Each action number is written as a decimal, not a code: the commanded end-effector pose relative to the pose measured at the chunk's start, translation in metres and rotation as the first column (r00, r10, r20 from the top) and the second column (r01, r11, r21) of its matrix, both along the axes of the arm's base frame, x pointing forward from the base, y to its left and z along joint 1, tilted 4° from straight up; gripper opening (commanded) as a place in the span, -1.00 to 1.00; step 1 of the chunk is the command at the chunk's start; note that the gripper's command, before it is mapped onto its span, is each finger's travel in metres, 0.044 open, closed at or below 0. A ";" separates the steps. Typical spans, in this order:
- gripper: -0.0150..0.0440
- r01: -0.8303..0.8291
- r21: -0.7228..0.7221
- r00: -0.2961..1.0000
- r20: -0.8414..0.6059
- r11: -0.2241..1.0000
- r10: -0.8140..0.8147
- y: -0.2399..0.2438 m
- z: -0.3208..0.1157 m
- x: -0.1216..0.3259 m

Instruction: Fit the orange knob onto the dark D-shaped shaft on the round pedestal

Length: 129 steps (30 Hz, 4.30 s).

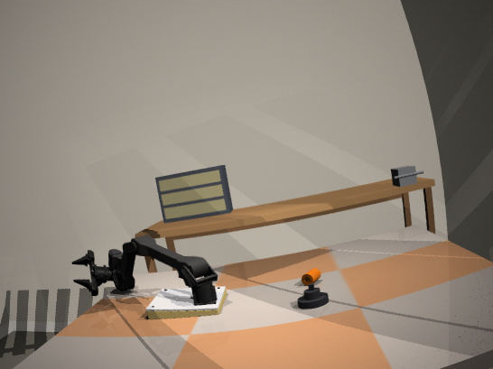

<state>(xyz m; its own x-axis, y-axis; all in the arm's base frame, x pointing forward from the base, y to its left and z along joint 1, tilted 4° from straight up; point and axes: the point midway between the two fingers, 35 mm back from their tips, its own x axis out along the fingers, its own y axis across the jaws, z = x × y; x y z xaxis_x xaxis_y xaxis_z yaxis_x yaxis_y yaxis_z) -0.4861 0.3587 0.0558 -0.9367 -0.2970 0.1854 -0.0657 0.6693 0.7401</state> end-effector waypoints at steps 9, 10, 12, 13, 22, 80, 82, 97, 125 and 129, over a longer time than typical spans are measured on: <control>1.00 0.300 0.167 0.954 -0.029 0.939 -0.299 0.102 0.048 0.060; 1.00 0.336 0.187 0.941 -0.031 0.923 -0.336 0.114 0.052 0.070; 1.00 0.393 0.183 0.918 -0.013 0.901 -0.397 0.132 0.061 0.088; 1.00 0.439 0.207 0.895 -0.011 0.874 -0.446 0.148 0.067 0.103; 1.00 0.651 0.404 0.705 -0.010 0.642 -0.709 0.229 0.103 0.209; 1.00 -0.297 0.582 -0.555 0.540 0.757 -0.633 -0.128 0.251 0.847; 1.00 -0.305 0.513 -0.556 0.588 0.803 -0.587 -0.159 0.254 0.844; 1.00 -0.334 0.238 -0.496 0.778 0.912 -0.385 -0.277 0.270 0.803; 1.00 -0.109 0.256 -0.248 0.929 0.960 -0.276 -0.281 0.056 0.827; 1.00 -0.109 0.256 -0.248 0.929 0.961 -0.276 -0.281 0.034 0.829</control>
